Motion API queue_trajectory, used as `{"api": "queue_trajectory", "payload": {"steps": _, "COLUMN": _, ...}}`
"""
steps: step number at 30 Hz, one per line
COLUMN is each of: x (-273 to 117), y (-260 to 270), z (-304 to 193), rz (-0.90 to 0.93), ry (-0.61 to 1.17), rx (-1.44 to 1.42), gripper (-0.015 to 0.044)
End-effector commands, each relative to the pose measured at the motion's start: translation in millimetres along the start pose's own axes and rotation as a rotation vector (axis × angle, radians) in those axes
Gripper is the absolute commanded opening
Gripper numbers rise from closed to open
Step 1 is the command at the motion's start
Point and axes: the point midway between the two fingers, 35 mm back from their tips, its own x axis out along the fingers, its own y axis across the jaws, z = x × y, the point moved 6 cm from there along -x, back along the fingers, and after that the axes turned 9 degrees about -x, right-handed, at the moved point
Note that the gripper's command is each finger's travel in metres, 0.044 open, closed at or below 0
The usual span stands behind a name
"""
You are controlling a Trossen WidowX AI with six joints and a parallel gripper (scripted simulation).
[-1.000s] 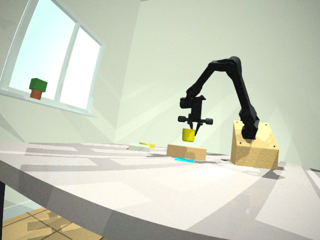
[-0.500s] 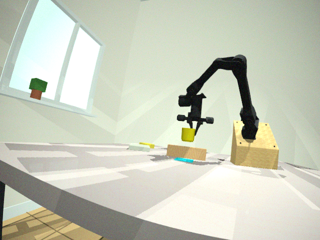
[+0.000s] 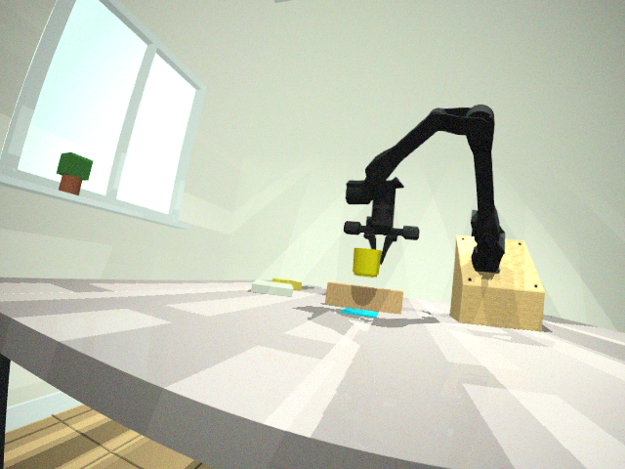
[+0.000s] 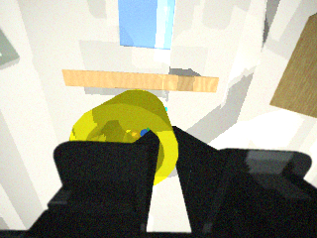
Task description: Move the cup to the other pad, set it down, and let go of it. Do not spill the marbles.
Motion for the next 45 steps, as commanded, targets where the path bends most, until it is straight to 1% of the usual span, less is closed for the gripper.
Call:
{"api": "queue_trajectory", "payload": {"steps": 1, "x": -1.0, "y": 1.0, "z": -10.6, "rz": 0.003, "ry": 0.004, "rx": 0.004, "gripper": 0.0000}}
{"api": "queue_trajectory", "payload": {"steps": 17, "x": -2.9, "y": 4.5, "z": -51.0, "rz": 0.003, "ry": 0.007, "rx": 0.004, "gripper": 0.0000}}
{"api": "queue_trajectory", "payload": {"steps": 45, "x": 31.4, "y": 5.5, "z": -50.4, "rz": 0.003, "ry": 0.006, "rx": 0.004, "gripper": 0.0000}}
